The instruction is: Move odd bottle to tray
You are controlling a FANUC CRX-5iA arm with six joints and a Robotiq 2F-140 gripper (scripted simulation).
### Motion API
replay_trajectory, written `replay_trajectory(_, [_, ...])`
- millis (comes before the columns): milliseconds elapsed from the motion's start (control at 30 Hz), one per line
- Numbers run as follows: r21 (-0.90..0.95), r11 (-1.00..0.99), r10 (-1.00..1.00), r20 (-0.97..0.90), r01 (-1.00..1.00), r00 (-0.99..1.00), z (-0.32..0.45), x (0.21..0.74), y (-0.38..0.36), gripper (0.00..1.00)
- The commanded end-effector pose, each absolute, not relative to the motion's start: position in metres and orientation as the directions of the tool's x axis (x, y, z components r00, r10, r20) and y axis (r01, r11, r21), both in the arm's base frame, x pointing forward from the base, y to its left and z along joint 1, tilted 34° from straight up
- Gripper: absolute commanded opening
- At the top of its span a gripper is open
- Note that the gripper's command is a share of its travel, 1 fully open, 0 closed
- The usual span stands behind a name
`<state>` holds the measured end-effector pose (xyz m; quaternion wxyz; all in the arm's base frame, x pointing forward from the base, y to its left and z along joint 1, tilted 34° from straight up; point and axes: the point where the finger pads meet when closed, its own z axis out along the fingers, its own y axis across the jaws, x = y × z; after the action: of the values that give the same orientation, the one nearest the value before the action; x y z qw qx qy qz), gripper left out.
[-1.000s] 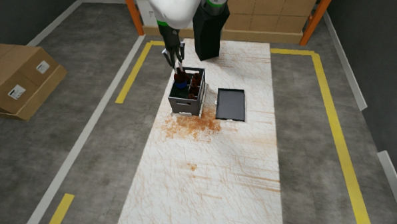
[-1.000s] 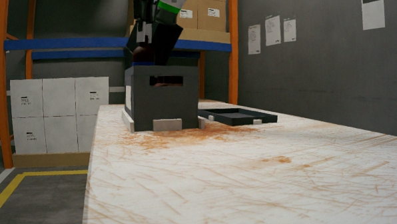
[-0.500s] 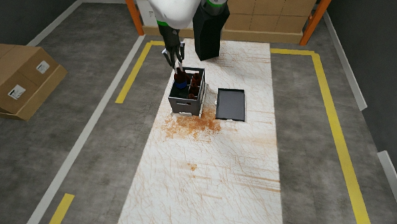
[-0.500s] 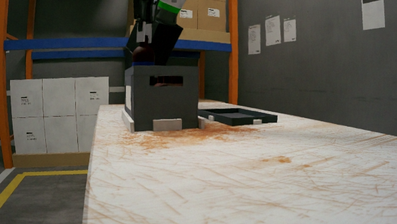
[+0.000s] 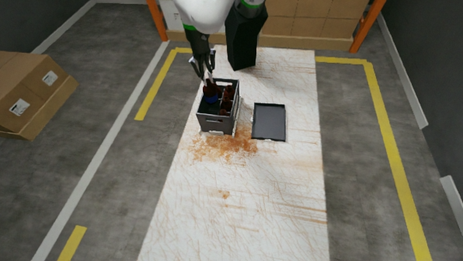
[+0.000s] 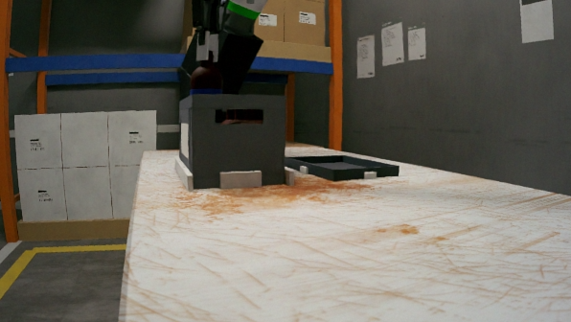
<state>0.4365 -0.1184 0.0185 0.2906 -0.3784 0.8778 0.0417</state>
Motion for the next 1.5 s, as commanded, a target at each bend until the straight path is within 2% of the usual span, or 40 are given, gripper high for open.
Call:
replay_trajectory(0, [-0.148,0.710,-0.640,-0.542,-0.688,-0.544,0.019,0.437,-0.119,0.10])
replay_trajectory(1467, [-0.148,0.710,-0.640,-0.542,-0.688,-0.544,0.045,0.422,-0.128,0.10])
